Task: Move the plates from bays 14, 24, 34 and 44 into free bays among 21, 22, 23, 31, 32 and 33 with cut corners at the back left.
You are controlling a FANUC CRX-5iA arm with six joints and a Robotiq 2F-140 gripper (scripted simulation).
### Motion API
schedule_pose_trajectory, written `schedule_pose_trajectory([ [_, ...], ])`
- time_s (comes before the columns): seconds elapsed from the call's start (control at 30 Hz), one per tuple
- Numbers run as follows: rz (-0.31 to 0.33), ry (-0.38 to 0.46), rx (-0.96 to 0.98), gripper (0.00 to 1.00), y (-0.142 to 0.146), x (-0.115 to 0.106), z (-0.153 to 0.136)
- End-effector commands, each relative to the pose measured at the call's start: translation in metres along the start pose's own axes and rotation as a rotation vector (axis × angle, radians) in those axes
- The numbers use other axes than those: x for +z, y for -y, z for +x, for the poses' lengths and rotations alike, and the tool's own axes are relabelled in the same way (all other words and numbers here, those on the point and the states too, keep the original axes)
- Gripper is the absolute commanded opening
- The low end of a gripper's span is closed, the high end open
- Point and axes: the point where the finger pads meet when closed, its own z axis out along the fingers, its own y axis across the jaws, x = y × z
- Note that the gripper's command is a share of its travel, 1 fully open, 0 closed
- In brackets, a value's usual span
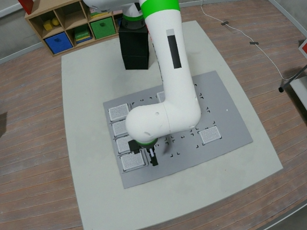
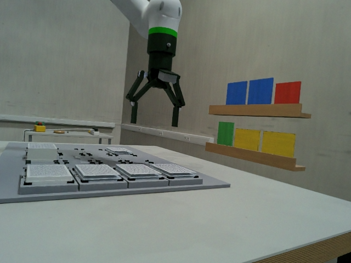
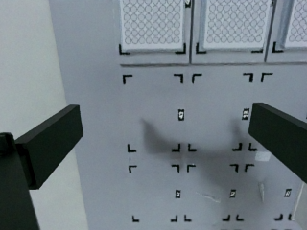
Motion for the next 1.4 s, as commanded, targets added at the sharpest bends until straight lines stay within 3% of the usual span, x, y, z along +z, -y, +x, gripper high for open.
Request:
schedule_pose_trajectory([
  [0.0,0.003,-0.001,0.000,1.00,0.001,-0.001,-0.016],
  [1.37,0.003,-0.001,0.000,1.00,0.001,0.003,-0.164],
])
